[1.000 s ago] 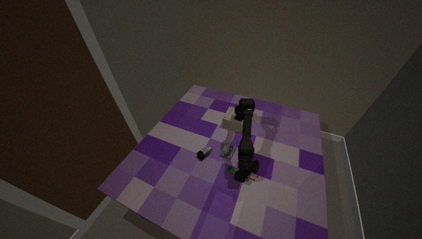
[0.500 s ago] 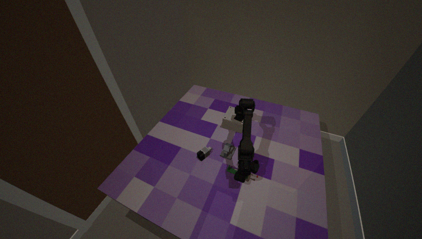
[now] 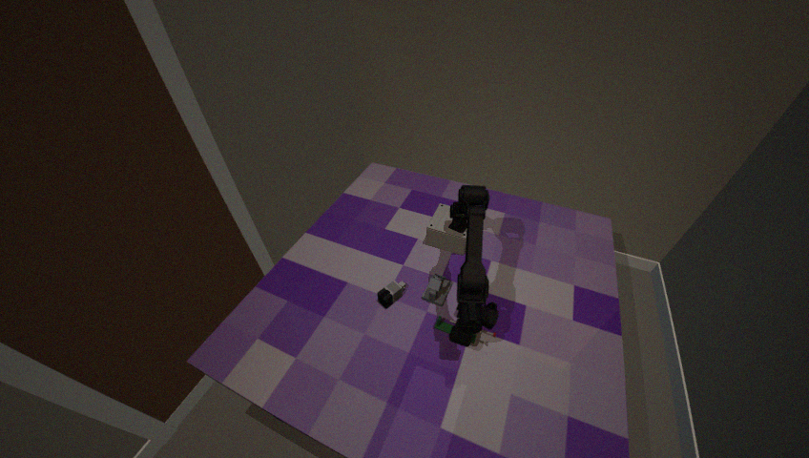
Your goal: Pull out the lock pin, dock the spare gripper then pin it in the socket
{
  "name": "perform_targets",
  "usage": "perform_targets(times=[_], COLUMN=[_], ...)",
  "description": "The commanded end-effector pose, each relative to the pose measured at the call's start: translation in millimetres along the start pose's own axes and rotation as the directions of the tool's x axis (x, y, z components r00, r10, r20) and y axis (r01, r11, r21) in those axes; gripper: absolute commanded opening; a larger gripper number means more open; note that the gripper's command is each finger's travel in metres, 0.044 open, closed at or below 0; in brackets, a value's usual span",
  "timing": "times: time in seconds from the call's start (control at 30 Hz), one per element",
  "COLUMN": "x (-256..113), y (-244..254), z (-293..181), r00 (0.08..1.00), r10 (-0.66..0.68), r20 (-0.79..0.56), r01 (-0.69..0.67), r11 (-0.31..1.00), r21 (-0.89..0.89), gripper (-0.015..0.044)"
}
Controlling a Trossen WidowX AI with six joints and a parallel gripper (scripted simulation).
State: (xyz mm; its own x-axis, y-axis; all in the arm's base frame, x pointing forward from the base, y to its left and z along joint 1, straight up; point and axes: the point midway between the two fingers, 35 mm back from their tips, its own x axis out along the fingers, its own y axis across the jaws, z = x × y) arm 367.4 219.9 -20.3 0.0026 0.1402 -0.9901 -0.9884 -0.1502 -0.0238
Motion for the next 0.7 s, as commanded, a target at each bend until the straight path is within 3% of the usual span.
perform_targets(times=[0.0,0.67], x=[-9,-19], y=[0,-3], z=[1,-31], r00=[1.0,1.0], r10=[0.0,0.001], r20=[0.0,-0.004], r01=[0.0,-0.001], r11=[1.0,1.0], r21=[0.0,-0.003], gripper=[0.0,0.0])
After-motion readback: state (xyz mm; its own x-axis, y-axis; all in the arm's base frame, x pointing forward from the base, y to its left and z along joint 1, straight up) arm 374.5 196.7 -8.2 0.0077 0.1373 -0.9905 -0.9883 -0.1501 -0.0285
